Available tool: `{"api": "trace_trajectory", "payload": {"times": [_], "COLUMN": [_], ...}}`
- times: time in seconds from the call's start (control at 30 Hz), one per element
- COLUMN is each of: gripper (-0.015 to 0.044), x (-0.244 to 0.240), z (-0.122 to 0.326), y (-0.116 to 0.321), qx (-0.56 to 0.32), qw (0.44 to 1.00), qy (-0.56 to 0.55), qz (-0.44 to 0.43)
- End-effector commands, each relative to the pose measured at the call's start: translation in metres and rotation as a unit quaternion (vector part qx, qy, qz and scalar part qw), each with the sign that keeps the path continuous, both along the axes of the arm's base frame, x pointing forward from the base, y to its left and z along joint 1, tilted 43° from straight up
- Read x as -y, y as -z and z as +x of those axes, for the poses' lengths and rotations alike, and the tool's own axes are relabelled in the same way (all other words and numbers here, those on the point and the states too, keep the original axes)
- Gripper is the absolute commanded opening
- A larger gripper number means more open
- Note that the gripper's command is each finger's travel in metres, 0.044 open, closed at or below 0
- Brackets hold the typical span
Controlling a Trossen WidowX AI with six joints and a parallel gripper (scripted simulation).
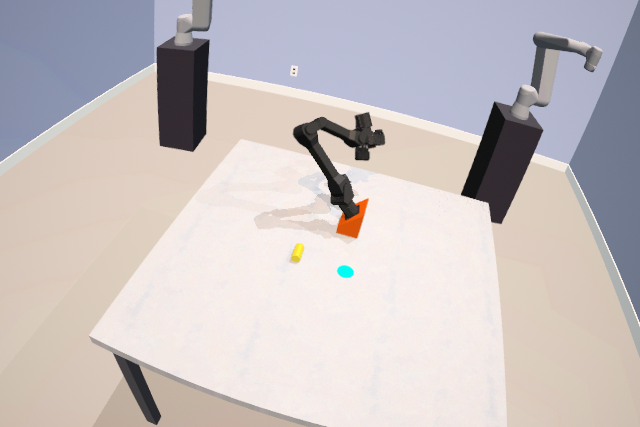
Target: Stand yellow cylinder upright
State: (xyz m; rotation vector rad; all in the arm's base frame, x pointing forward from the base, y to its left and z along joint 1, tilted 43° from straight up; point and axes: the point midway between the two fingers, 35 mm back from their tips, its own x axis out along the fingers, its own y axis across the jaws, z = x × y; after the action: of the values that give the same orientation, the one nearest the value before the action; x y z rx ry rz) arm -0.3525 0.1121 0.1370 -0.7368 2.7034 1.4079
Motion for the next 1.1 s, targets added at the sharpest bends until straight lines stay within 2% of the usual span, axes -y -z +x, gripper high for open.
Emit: {"api": "trace_trajectory", "payload": {"times": [0.0, 0.27, 0.57, 1.07], "gripper": [0.0309, 0.0309, 0.0309, 0.0309], "x": [-0.045, -0.120, -0.190, -0.256], "z": [0.010, 0.046, 0.109, 0.252], "y": [0.005, 0.018, 0.032, 0.053], "qx": [0.018, 0.068, 0.142, 0.296], "qw": [0.997, 0.975, 0.931, 0.823], "qy": [0.075, 0.198, 0.319, 0.466], "qz": [0.028, 0.069, 0.107, 0.135]}}
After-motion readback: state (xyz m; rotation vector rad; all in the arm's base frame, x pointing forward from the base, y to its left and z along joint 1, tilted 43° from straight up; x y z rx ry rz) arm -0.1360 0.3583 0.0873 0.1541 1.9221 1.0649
